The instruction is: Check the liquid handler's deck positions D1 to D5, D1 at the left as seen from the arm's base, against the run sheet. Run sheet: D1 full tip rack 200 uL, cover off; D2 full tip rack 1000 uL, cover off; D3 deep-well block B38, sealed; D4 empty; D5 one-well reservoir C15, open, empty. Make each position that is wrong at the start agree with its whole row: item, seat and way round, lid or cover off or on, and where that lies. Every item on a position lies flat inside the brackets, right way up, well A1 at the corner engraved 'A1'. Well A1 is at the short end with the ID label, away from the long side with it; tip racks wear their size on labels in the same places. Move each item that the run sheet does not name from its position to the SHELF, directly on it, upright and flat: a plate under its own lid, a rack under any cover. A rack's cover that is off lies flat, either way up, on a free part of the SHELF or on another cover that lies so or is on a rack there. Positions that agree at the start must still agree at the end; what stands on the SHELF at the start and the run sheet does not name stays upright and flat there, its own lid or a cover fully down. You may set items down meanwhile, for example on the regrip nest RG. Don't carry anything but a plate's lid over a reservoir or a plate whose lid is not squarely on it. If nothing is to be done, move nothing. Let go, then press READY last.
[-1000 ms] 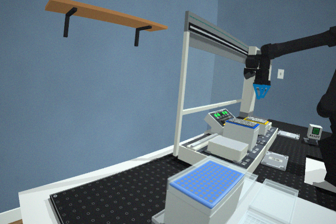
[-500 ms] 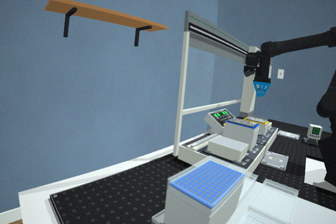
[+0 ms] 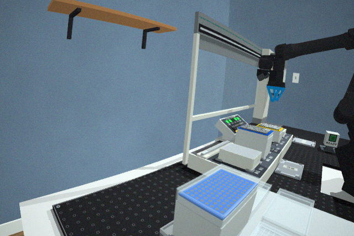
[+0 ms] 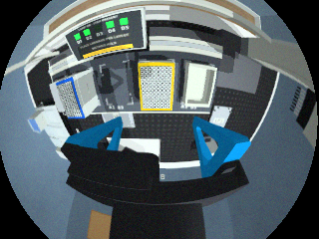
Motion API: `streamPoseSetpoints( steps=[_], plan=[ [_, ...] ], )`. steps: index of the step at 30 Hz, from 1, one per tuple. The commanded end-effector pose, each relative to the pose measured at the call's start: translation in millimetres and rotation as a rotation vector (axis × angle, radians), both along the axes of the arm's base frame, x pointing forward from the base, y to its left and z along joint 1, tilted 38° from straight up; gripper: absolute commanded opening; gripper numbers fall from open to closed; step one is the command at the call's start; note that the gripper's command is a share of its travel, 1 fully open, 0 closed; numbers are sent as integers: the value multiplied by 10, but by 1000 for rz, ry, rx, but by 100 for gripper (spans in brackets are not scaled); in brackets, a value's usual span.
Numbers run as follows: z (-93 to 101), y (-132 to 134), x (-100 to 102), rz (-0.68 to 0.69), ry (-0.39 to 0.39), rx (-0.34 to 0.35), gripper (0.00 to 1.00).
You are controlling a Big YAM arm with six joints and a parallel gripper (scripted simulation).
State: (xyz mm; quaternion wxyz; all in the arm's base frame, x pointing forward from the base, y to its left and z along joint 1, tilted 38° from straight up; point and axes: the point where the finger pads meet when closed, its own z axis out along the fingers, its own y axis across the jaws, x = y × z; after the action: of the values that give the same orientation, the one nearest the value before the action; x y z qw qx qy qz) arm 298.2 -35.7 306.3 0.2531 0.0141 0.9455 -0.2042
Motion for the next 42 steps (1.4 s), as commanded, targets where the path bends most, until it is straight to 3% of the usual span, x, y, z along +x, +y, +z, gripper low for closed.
streamPoseSetpoints(
  steps=[1,15,16,42],
  plan=[
    [173,28,27,3,-38,7,100],
    [173,28,27,3,-38,7,100],
    [44,50,-89,5,-18,5,100],
    [-591,-60,-1102,3,-11,5,100]
  ],
)
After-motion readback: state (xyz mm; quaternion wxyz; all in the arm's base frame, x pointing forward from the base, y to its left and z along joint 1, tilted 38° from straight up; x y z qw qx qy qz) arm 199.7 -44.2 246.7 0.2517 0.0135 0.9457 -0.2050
